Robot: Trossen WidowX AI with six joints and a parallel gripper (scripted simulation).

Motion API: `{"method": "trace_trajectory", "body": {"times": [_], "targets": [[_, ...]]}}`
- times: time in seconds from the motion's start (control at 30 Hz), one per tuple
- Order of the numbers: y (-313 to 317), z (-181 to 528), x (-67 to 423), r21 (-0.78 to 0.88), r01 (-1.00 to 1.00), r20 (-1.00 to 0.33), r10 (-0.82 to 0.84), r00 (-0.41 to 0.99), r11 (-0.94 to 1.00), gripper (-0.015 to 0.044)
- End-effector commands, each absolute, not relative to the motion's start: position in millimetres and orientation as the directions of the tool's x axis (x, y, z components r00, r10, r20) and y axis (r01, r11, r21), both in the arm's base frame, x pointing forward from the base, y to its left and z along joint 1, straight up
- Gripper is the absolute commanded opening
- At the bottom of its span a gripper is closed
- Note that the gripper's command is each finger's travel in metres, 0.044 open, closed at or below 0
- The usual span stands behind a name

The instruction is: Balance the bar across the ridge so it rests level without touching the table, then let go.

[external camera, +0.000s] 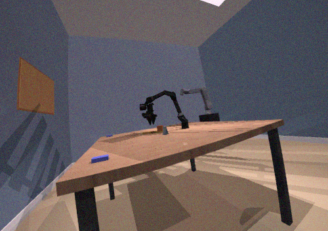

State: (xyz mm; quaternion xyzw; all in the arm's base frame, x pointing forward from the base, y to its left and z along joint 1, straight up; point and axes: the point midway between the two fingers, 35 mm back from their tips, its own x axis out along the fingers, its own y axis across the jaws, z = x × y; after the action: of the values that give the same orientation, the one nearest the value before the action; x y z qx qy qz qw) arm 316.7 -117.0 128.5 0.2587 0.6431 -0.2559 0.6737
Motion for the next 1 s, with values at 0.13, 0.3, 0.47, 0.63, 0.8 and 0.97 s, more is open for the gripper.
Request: {"method": "trace_trajectory", "body": {"times": [0.13,0.3,0.47,0.63,0.8,0.97], "targets": [[-116,77,313,0.013,0.682,-0.999,-0.012,0.033,0.731,0.0315],[-116,76,313,0.013,0.682,-0.999,-0.012,0.033,0.731,0.0315],[-116,71,313,0.013,0.682,-0.999,-0.012,0.033,0.731,0.0315],[-117,63,313,0.013,0.682,-0.999,-0.012,0.033,0.731,0.0315],[-117,55,313,0.013,0.682,-0.999,-0.012,0.033,0.731,0.0315],[-117,51,313,0.013,0.682,-0.999,-0.012,0.033,0.731,0.0315]]}}
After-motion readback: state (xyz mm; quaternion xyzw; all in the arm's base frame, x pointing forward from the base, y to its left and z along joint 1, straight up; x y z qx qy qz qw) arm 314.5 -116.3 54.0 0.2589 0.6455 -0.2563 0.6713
